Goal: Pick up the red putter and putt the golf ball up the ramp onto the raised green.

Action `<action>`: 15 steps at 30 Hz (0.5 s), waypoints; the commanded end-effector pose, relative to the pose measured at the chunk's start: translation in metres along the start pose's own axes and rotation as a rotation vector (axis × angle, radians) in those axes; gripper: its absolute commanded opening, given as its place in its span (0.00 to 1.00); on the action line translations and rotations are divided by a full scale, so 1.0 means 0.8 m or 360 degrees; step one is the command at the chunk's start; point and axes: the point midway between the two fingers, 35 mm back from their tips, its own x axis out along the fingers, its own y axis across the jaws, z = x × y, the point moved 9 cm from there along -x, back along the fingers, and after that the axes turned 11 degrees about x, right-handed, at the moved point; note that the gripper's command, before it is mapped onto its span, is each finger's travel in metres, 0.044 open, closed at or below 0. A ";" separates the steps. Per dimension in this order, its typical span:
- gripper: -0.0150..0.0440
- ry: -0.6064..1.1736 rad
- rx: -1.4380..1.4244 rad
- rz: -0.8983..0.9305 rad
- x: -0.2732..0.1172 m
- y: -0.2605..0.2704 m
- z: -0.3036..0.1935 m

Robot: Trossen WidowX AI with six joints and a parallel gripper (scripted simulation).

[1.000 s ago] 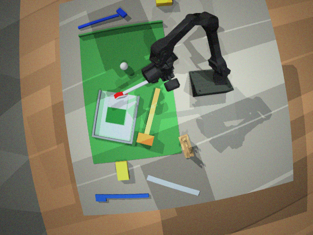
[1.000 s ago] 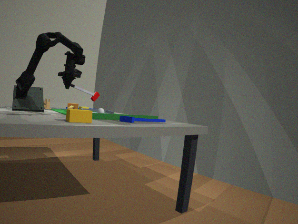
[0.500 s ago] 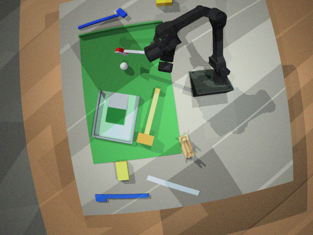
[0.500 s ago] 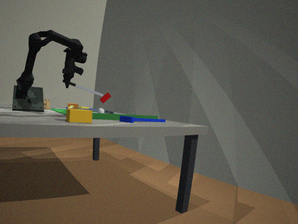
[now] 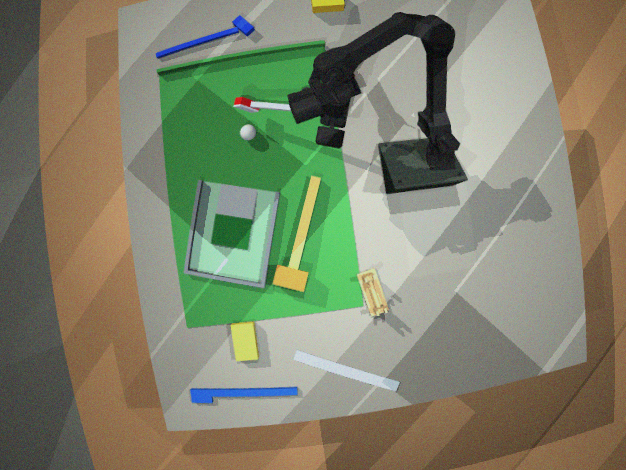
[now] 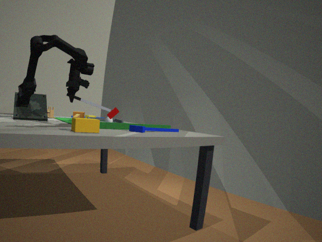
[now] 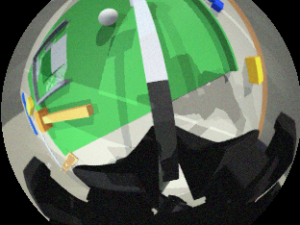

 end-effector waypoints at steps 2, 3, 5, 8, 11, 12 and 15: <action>0.25 -0.0017 -0.0010 -0.0004 0.006 0.000 -0.001; 0.25 -0.0017 -0.0010 -0.0004 0.007 0.000 -0.001; 0.25 -0.0017 -0.0010 -0.0003 0.010 0.000 -0.001; 0.25 -0.0017 -0.0010 -0.0003 0.016 0.000 -0.001; 0.25 -0.0017 -0.0010 -0.0003 0.022 0.000 -0.001; 0.25 -0.0017 -0.0010 -0.0003 0.024 0.000 -0.001; 0.25 -0.0018 -0.0010 -0.0004 0.030 0.000 -0.001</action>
